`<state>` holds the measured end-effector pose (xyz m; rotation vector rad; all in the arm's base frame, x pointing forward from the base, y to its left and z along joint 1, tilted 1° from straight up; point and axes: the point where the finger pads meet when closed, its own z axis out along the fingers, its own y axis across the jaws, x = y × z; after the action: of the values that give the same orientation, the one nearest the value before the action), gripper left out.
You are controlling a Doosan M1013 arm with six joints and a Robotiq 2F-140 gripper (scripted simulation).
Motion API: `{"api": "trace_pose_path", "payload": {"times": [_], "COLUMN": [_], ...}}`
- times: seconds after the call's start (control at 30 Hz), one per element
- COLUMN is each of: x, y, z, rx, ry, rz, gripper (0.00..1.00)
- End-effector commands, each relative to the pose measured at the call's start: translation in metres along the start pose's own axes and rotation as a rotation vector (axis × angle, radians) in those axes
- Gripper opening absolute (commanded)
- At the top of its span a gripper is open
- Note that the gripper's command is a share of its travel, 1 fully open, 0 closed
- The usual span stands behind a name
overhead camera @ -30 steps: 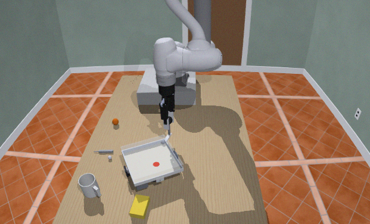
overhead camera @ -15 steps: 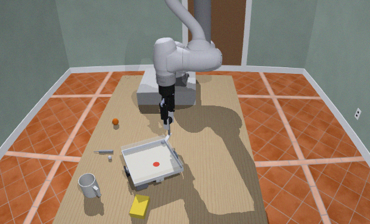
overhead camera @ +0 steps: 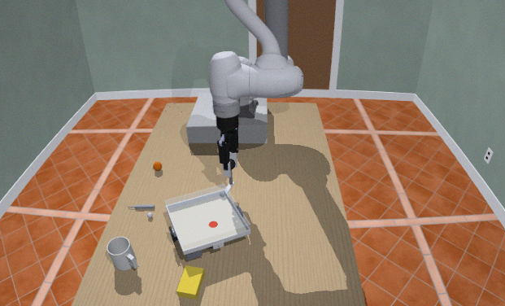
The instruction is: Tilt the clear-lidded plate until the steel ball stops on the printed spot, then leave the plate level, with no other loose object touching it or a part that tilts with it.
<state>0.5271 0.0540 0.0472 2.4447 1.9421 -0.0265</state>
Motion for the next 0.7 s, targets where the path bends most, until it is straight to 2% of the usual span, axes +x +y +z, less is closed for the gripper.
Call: {"api": "trace_pose_path", "payload": {"times": [0.0,0.03,0.67], "x": [0.0,0.0,0.0], "y": [0.0,0.0,0.0], "z": [-0.0001,-0.0001,-0.0001], "rx": [0.0,0.0,0.0], "ry": [0.0,0.0,0.0], "rz": [0.0,0.0,0.0], "gripper": [0.36,0.0,0.0]}}
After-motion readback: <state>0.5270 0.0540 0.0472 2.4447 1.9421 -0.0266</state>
